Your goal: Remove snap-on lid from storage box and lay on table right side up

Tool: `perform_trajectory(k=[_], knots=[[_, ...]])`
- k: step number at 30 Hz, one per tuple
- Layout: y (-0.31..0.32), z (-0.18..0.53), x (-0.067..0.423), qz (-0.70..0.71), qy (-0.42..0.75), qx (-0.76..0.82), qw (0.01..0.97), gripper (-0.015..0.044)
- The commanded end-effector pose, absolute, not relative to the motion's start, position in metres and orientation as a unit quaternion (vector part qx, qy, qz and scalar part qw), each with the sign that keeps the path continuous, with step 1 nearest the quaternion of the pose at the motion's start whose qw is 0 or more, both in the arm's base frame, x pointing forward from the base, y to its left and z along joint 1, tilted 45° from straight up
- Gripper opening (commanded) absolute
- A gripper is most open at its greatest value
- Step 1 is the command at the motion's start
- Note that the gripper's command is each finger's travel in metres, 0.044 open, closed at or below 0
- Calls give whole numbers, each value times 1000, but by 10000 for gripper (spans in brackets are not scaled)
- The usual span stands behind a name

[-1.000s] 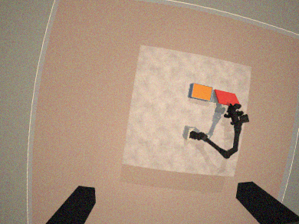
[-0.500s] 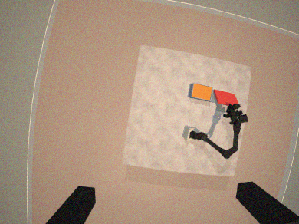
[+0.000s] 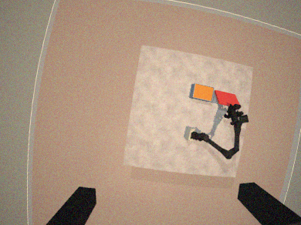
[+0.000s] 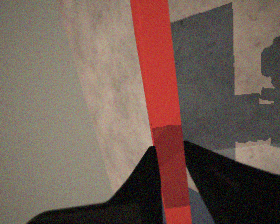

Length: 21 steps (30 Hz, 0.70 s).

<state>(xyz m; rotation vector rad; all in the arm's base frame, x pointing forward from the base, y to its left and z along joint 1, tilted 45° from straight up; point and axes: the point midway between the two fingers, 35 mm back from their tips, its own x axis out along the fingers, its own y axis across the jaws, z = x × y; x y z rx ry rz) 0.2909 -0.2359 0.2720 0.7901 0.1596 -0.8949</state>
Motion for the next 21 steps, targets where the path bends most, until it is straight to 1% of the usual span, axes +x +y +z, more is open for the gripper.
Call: perform_trajectory(k=[1, 21], knots=[[-237, 269, 292, -415, 77, 371, 827, 0], [-248, 258, 290, -415, 77, 371, 827, 0]])
